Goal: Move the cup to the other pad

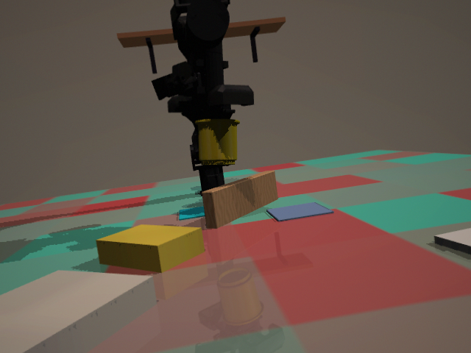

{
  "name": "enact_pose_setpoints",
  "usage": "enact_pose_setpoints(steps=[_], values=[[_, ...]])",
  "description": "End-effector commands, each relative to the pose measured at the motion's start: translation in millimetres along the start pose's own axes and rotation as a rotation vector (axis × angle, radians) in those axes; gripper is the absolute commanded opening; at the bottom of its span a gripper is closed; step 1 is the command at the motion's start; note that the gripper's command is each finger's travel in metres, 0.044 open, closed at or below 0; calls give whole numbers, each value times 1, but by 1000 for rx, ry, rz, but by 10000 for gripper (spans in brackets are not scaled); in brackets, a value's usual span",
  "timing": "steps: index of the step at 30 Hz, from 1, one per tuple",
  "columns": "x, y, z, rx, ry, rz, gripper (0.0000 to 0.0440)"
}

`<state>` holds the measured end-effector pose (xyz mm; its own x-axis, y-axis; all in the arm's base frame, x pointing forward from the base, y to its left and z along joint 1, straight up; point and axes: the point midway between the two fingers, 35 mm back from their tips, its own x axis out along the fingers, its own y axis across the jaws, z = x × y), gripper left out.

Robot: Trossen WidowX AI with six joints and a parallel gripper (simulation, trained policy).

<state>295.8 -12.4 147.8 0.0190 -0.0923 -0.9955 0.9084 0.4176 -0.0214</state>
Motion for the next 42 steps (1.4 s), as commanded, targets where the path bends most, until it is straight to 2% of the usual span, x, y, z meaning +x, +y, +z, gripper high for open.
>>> enact_pose_setpoints(steps=[1, 18, 42], values=[[3, -6, 3, 14, -3, 3, 0], [28, -34, 7, 97, -6, 14, 0], [72, -75, -15, 177, 1, 7, 10]])
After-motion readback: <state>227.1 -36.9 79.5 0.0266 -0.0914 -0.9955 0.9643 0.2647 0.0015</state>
